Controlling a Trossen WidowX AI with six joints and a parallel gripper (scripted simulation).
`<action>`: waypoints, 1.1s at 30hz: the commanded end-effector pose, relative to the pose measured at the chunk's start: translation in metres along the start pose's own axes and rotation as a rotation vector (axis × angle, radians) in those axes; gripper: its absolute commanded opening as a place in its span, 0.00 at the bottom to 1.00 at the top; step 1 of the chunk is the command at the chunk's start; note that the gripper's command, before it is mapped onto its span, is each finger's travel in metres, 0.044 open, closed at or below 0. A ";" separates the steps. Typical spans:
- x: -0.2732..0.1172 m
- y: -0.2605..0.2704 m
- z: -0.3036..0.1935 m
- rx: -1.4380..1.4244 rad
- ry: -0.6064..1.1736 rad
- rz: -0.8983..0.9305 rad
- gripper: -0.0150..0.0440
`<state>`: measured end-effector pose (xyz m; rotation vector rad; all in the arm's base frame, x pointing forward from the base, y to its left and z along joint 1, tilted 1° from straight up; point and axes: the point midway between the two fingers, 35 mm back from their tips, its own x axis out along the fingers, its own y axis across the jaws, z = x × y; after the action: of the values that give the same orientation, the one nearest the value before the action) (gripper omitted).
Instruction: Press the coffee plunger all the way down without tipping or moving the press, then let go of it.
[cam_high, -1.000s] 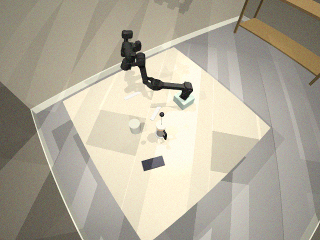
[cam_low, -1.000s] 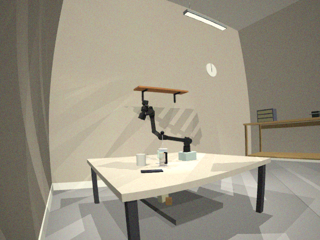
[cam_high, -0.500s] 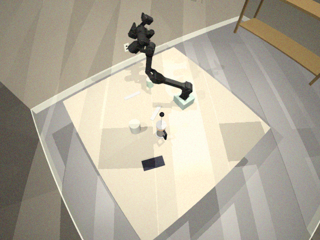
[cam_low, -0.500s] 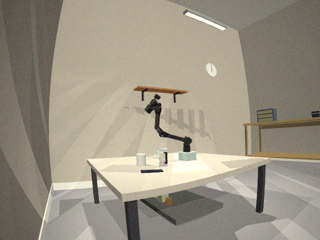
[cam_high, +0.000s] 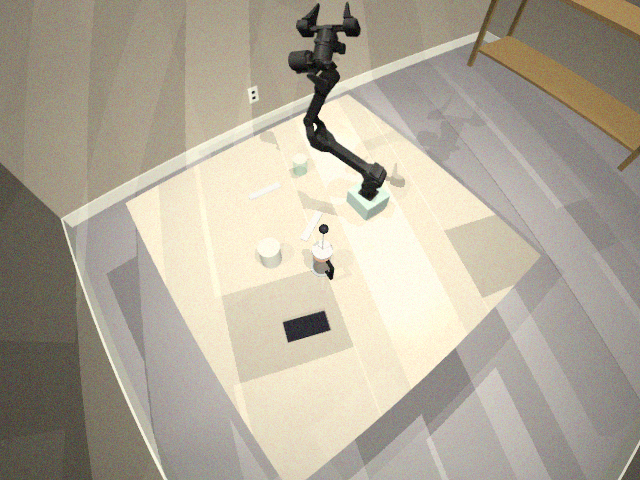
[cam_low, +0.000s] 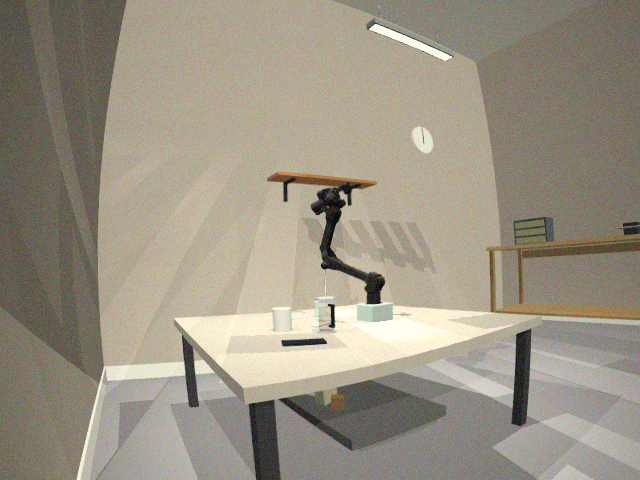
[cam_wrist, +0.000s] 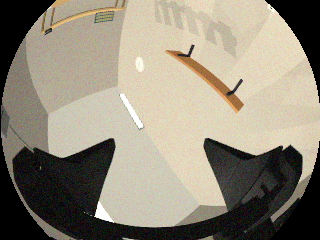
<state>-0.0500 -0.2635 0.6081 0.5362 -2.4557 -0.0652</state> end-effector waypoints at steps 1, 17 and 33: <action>0.011 0.076 -0.004 0.160 0.088 0.189 1.00; -0.037 0.243 -0.027 0.391 0.526 0.647 1.00; -0.236 0.343 -0.063 0.507 1.378 0.978 1.00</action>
<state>-0.0106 0.1162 0.6114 -0.3734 -1.3457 0.9718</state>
